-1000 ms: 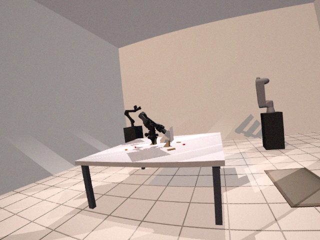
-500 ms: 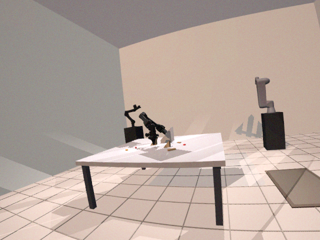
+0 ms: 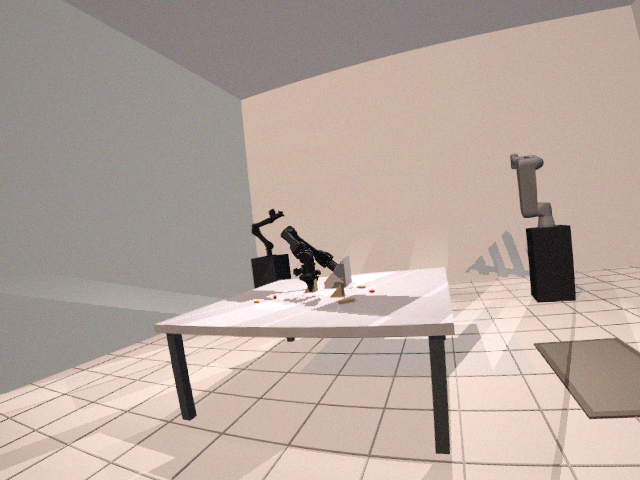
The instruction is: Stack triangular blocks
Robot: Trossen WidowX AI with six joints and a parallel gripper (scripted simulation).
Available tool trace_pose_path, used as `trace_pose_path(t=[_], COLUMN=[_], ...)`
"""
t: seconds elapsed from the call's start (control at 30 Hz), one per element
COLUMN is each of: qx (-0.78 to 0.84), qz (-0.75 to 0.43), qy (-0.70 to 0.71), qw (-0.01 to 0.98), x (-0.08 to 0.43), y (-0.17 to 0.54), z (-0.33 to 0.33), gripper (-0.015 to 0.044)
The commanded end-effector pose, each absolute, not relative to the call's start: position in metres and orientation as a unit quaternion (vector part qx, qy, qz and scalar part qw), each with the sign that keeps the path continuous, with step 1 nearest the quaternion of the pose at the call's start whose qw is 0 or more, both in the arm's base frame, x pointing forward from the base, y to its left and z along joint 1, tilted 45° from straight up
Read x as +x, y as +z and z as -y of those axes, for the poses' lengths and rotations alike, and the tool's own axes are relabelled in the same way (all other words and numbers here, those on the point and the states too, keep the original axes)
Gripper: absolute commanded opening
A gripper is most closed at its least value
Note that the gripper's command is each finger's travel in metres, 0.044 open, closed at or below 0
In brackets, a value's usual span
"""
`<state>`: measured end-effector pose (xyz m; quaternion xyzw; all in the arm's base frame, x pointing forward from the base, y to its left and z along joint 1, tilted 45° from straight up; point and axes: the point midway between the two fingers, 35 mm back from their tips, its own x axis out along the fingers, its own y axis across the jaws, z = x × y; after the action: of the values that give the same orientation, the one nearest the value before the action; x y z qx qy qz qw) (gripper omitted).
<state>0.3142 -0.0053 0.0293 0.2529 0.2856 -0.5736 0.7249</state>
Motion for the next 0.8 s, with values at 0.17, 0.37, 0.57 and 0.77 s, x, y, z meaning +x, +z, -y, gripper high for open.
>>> trace_pose_path(t=[0.17, 0.37, 0.57, 0.77], qx=[0.256, 0.253, 0.253, 0.252], qz=[-0.286, -0.286, -0.286, -0.286], qy=[-0.573, -0.574, -0.574, -0.574], qw=[0.724, 0.725, 0.725, 0.725], x=[0.314, 0.314, 0.316, 0.318], y=[0.029, 0.029, 0.023, 0.016], z=[0.005, 0.006, 0.011, 0.018], gripper=[0.0, 0.0, 0.0, 0.0])
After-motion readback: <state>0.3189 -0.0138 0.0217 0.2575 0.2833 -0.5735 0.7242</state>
